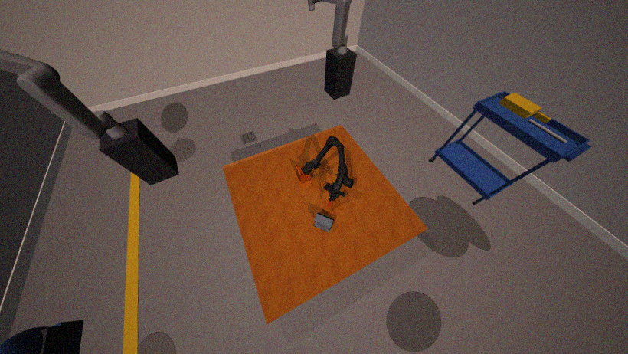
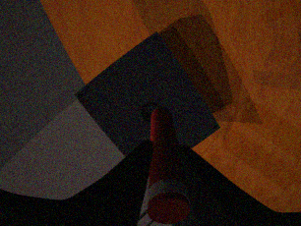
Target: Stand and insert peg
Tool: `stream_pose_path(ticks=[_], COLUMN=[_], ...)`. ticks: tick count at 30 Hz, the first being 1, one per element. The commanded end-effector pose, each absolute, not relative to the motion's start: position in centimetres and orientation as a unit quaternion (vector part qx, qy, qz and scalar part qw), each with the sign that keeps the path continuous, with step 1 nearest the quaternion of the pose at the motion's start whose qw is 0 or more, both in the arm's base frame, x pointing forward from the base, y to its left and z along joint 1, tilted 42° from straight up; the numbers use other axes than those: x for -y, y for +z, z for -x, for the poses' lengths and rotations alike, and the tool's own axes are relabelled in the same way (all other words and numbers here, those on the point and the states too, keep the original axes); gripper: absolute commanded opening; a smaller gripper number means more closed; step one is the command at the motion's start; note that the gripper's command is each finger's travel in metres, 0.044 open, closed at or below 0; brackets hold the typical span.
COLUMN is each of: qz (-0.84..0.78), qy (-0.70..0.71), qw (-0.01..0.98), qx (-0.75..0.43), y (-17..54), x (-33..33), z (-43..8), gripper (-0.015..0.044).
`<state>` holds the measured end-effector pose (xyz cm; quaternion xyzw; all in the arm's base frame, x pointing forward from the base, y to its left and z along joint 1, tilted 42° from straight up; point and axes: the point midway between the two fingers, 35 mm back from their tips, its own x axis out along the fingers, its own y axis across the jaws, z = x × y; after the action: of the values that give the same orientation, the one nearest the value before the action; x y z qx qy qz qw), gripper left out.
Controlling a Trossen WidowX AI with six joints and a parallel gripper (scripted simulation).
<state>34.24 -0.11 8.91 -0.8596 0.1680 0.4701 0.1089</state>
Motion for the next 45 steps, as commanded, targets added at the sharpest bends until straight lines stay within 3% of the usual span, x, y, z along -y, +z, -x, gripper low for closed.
stream_pose_path(ticks=[1,45], qz=[0.861,0.88], qy=[0.467,0.421], qw=[0.104,0.091], qx=[-0.173,-0.199], y=[8.4,5.2], x=[0.4,1.7], z=[-34.7,-38.2], gripper=[0.0,0.0])
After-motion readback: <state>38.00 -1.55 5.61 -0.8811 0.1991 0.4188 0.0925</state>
